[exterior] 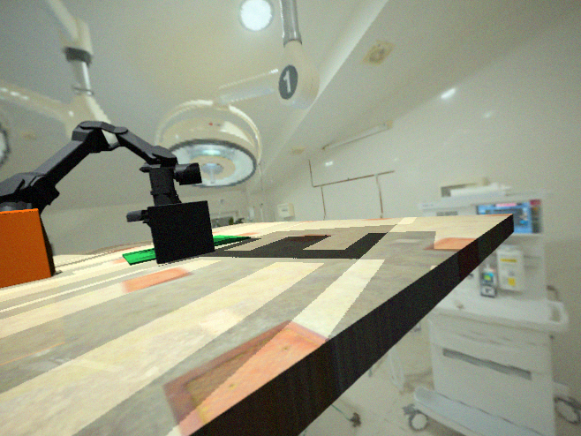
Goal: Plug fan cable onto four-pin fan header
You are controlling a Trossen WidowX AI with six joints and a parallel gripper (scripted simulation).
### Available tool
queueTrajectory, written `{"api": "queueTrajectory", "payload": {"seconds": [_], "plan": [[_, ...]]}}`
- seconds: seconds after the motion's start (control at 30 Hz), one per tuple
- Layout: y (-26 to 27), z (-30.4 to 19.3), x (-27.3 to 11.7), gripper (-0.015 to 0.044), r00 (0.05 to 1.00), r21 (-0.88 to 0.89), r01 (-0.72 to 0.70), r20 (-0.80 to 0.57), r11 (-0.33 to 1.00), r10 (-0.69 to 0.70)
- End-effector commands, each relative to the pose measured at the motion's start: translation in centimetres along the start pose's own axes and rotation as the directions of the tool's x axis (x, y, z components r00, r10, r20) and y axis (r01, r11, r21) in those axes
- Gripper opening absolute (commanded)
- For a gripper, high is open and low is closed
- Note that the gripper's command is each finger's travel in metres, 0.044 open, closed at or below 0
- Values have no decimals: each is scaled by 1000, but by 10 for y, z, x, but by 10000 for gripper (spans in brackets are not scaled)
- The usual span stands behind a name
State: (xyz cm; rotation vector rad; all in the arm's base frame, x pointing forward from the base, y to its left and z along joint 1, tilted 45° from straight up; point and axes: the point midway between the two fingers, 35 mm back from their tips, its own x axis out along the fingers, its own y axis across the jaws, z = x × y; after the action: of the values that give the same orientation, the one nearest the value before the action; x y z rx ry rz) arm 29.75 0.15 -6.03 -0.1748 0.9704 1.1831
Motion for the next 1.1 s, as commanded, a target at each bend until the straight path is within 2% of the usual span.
{"api": "queueTrajectory", "payload": {"seconds": [0.0, 0.2, 0.43, 0.67, 1.07], "plan": [[0, 0, 0, 260, 1000, -1, 1, 0, 1000, -1], [-1, 0, -55, 260, 1000, 4, -1, 2, 1000, 1], [-1, 10, -56, 260, 1000, 4, 0, 0, 1000, 0], [15, 117, -56, 260, 1000, 2, -2, 5, 1000, 2], [16, 119, -56, 260, 1000, 2, -3, 6, 1000, 3]]}}
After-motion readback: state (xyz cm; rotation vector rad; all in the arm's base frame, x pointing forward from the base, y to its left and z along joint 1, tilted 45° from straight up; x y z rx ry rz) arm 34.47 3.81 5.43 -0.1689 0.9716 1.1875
